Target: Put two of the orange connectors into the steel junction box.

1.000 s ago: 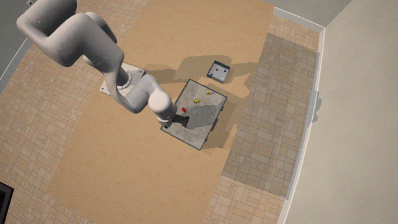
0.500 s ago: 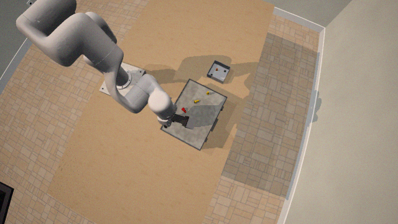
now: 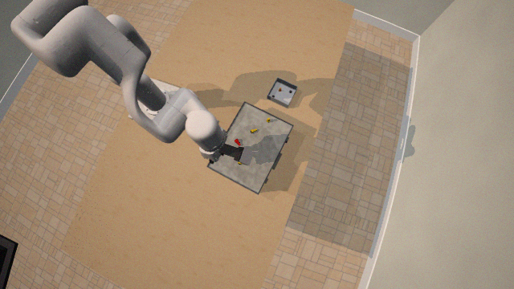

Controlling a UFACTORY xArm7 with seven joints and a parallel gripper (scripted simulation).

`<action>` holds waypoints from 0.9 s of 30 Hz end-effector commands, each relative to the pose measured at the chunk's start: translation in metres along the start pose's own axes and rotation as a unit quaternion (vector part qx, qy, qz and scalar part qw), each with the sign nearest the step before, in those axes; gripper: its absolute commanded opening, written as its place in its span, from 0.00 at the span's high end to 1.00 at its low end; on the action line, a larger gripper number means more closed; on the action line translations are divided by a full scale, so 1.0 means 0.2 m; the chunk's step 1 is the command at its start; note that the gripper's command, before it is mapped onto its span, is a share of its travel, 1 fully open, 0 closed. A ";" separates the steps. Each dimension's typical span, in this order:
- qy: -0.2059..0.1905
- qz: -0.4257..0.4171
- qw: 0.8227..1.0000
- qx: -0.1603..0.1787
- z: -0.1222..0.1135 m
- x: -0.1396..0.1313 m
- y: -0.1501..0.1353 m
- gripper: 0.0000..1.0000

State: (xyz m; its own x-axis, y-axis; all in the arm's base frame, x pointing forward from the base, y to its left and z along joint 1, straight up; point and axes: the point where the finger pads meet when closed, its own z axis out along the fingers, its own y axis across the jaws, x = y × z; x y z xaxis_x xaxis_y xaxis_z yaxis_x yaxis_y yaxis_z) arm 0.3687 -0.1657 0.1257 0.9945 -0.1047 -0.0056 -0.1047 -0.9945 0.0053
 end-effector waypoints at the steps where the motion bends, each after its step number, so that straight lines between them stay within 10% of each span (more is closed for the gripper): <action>1: 0.001 0.000 1.000 0.000 -0.09 0.00 0.00 0.98; 27: 0.001 0.000 1.000 0.000 -0.11 0.02 -0.04 0.98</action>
State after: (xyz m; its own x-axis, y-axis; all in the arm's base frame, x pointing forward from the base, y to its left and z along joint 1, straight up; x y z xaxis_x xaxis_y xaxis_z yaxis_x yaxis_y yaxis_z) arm 0.3706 -0.1610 0.1458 0.9945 -0.1044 -0.0075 -0.1044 -0.9945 0.0049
